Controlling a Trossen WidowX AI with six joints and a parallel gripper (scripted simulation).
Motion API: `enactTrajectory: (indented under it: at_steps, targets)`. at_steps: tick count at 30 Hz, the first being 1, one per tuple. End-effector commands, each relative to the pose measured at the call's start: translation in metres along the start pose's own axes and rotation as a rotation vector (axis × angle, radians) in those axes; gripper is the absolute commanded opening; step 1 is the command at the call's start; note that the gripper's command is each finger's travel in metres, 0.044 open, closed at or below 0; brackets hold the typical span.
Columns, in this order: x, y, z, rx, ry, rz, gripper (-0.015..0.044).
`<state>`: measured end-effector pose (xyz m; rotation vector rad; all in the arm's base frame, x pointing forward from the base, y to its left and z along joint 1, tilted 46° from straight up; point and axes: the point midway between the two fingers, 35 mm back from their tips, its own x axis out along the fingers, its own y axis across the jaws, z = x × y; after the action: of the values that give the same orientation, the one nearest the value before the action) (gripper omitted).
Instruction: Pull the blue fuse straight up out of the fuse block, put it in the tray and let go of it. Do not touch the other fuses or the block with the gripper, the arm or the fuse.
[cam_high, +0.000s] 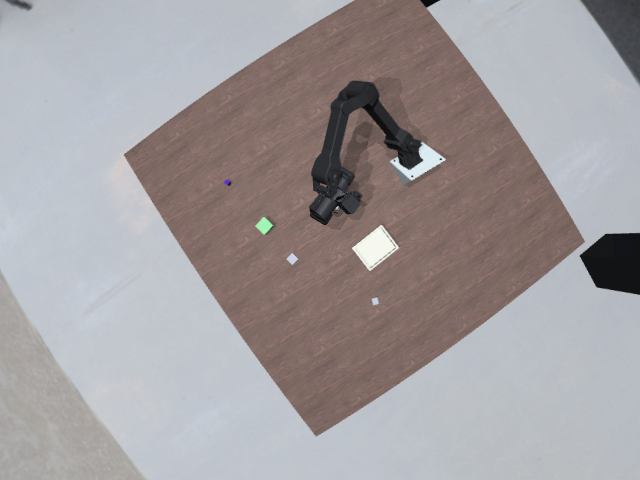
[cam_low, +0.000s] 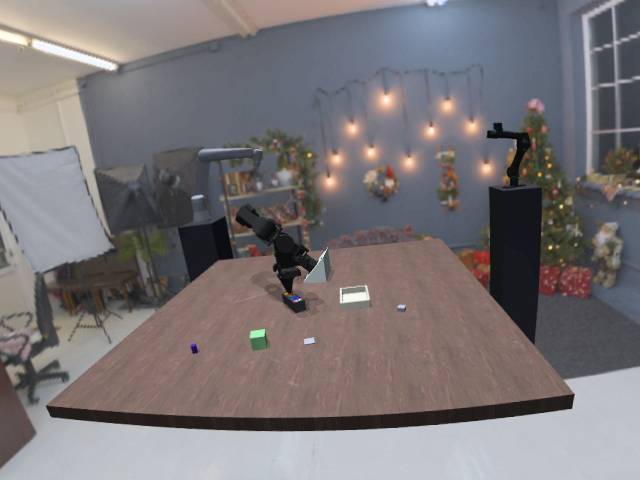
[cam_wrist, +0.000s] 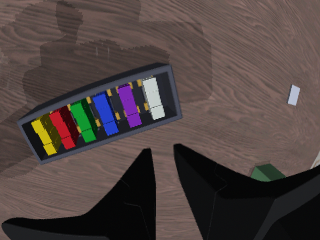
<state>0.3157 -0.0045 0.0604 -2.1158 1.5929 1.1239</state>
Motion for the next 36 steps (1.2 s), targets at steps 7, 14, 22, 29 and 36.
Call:
enactTrajectory:
  at_steps: [7, 14, 22, 29, 36]
  targets:
    - [-0.009, 0.026, 0.018, -0.143, -0.049, 0.13, 0.0064]
    - [-0.004, 0.026, 0.018, -0.143, -0.049, 0.13, 0.0064]
    - [0.004, 0.027, 0.018, -0.143, -0.049, 0.13, 0.0064]
    - [0.011, 0.028, 0.018, -0.143, -0.048, 0.13, 0.0064]
    - [0.017, 0.029, 0.018, -0.143, -0.048, 0.13, 0.0064]
